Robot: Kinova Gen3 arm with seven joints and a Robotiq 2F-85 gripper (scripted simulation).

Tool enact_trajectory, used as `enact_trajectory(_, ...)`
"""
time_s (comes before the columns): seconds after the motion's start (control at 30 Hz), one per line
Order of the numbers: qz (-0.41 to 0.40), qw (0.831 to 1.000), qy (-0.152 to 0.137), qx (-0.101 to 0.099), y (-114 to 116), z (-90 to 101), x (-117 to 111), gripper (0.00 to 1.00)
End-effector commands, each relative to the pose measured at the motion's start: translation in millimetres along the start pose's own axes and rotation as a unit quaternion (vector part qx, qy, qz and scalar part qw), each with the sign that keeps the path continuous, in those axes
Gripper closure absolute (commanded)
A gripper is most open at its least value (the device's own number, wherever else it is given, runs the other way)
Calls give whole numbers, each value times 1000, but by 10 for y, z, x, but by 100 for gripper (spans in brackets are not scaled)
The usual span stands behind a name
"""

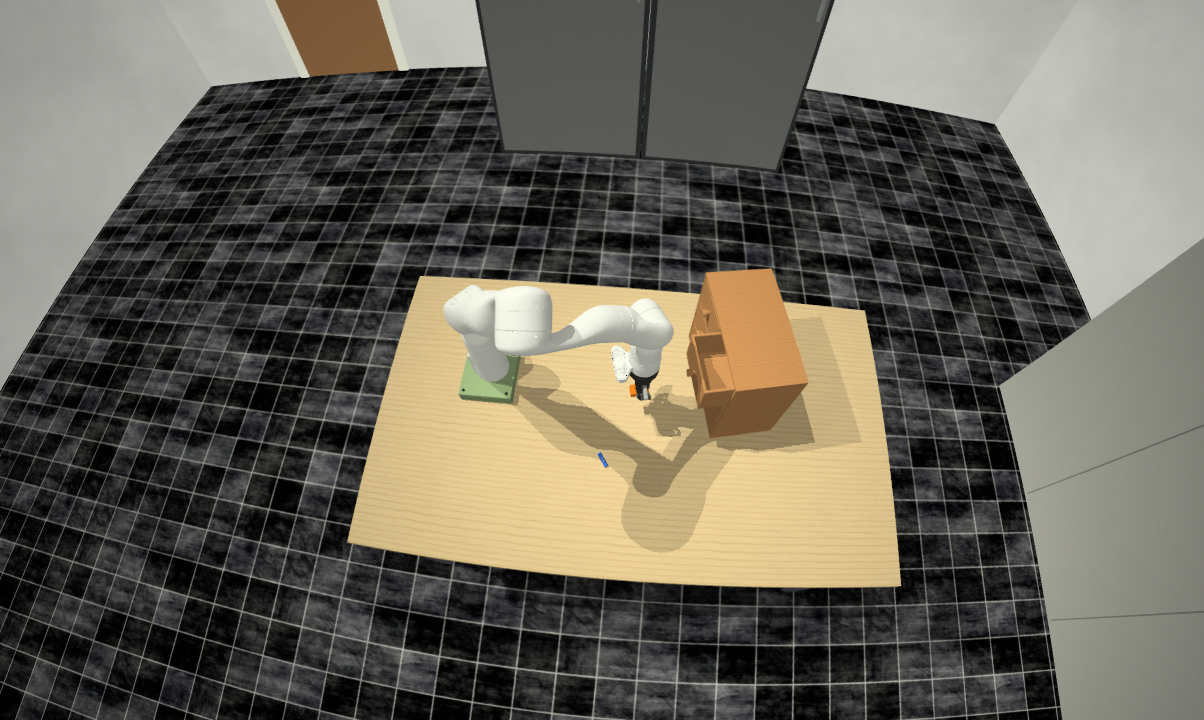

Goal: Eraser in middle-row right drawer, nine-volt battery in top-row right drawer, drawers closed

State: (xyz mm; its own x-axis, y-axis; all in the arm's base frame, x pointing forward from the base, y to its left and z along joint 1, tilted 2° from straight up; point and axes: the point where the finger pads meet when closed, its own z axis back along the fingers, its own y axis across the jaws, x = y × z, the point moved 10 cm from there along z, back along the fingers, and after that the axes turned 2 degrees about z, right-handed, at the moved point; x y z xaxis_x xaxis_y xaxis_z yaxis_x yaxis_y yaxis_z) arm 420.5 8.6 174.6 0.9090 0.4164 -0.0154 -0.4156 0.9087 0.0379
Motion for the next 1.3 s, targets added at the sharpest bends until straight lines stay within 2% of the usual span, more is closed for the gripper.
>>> enact_trajectory(0.0,-1,1000,-1,-1,-7,15,1,77)
enact_trajectory(0.37,-1,1000,-1,-1,-7,118,1,77)
enact_trajectory(0.77,-1,1000,-1,-1,-7,498,0,77)
enact_trajectory(0.83,-1,1000,-1,-1,-7,498,0,77)
enact_trajectory(1.27,-1,1000,-1,-1,-6,1133,0,77)
